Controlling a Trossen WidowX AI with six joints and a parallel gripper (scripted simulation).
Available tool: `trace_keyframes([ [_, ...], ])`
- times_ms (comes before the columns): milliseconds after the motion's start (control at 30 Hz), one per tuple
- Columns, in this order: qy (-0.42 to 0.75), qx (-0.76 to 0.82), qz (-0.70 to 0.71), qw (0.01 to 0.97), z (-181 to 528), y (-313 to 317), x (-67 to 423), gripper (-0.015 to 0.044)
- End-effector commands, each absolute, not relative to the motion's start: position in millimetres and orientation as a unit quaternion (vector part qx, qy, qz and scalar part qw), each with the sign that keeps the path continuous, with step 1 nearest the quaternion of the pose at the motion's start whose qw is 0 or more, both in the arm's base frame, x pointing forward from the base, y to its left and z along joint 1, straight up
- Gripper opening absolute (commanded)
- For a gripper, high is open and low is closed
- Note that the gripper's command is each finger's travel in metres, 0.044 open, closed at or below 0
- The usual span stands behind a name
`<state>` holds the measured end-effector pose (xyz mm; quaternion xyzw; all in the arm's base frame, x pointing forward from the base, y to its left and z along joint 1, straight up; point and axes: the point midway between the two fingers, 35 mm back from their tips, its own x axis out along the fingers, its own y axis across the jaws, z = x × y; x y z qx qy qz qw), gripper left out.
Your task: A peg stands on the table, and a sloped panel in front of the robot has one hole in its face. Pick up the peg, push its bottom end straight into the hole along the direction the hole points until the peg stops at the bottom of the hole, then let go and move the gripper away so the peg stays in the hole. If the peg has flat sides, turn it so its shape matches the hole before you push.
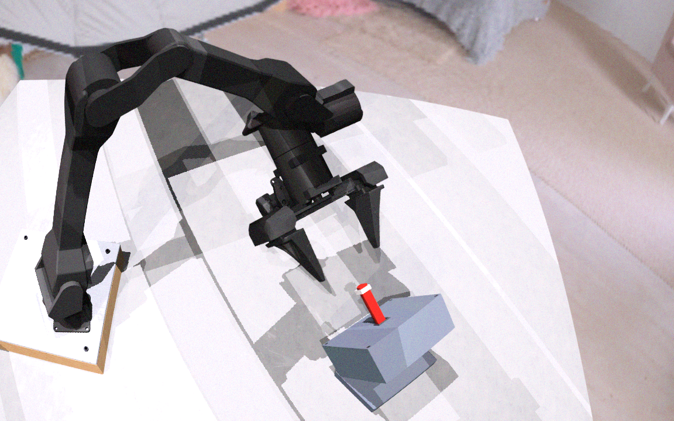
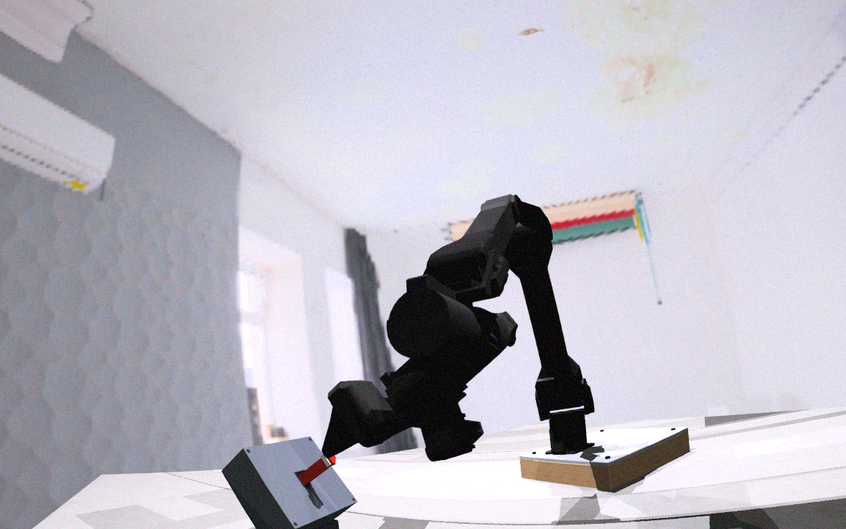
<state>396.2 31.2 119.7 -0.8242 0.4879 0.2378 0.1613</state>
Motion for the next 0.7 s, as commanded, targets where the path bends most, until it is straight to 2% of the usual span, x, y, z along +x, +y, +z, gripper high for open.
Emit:
trace_keyframes([
  [0,0.488,-0.825,0.234,0.164,125,36,394,0.044],
  [667,0.488,-0.825,0.234,0.162,138,58,381,0.044],
])
